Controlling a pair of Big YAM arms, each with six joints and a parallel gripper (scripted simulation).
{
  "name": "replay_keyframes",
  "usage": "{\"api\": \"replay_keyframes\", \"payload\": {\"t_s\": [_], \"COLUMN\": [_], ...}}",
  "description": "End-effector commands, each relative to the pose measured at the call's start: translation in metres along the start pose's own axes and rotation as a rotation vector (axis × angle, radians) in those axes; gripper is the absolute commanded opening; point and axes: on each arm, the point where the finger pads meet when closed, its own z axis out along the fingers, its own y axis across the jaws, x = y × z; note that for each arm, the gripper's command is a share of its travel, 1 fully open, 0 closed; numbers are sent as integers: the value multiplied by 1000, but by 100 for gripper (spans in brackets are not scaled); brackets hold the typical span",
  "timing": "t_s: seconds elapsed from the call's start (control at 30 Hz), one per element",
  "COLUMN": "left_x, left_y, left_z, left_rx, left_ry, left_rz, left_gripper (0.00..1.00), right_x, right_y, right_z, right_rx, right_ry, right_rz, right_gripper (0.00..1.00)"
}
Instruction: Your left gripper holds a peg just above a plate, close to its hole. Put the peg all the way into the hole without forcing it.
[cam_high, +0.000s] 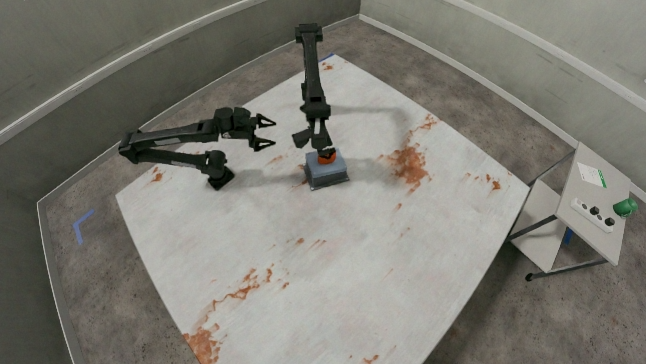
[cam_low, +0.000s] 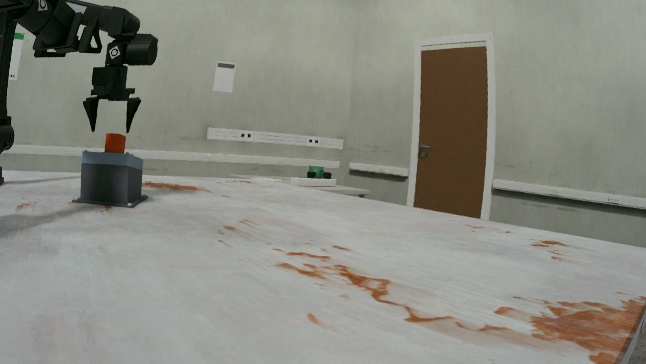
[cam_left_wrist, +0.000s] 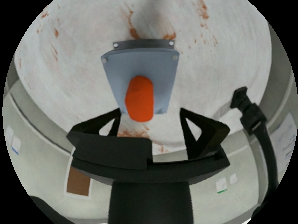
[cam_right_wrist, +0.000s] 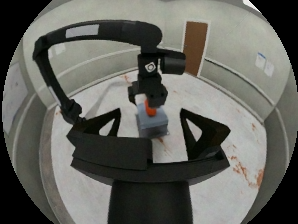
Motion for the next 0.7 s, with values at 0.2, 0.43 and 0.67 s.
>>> {"api": "replay_keyframes", "payload": {"t_s": [0.2, 0.43, 0.67], "left_x": [3, -5, 4], "left_y": [25, 29, 24], "left_z": [-86, -86, -74], "left_rx": [-120, -85, -21], "left_ry": [-29, -19, -6], "left_rz": [-33, -16, -15], "left_gripper": [100, 100, 100], "right_x": [-21, -21, -21], "right_y": [0, 0, 0], "right_z": [-3, -3, -3], "right_rx": [1, 1, 1], "right_ry": [-39, -39, -39], "right_rz": [-1, -1, -1], "right_gripper": [100, 100, 100]}}
